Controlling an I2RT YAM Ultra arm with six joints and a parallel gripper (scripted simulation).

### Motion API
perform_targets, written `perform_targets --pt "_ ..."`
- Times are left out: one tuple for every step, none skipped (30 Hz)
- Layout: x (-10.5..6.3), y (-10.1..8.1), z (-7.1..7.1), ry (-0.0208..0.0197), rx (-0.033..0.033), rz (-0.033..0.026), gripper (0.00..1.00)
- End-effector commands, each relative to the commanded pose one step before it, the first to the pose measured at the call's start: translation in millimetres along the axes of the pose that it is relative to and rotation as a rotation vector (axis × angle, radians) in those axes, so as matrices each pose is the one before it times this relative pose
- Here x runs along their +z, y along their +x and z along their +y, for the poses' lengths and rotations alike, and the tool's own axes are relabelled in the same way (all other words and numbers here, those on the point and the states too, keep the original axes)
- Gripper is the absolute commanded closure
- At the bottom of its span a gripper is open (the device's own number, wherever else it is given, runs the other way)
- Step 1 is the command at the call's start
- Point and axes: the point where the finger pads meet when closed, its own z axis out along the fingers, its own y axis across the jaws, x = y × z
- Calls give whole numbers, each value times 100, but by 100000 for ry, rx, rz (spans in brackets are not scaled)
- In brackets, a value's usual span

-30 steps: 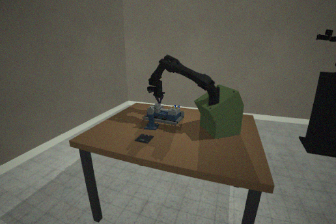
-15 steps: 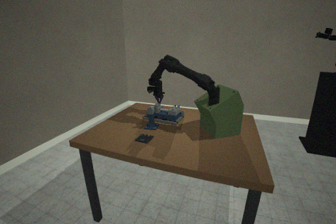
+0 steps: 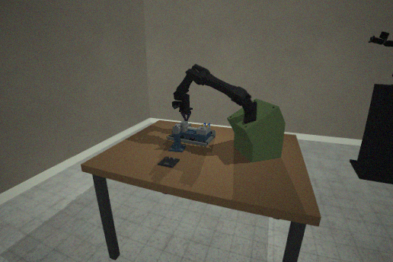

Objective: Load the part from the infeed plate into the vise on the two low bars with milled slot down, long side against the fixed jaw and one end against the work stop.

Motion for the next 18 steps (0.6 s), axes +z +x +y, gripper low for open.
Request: perform_targets --pt "-2553 -2404 -504 3259 -1736 -7901 100" --pt "17 -6 54 -28 -44 27 100" --pt "18 -8 62 -64 -68 17 100" --pt "18 -7 63 -58 -74 20 100" --pt "19 -6 59 -28 -69 30 100" --pt "1 -1 21 -10 -5 0 100" --pt "2 -1 21 -9 -6 1 100" --pt "-10 3 -7 21 43 -14 100" --pt "-16 6 -23 41 70 -21 100" --pt "-17 6 -24 47 74 -20 100" --pt "-11 4 -11 36 52 -12 100" --pt "-2 1 13 14 12 1 100" --pt "8 -3 39 -15 -31 13 100" --pt "16 -6 59 -41 -63 20 100" --pt "0 0 0 0 0 0 100" --pt "0 0 0 0 0 0 100" --pt "4 -5 43 -71 -128 -12 100" --pt "14 -5 53 -17 4 24 100"
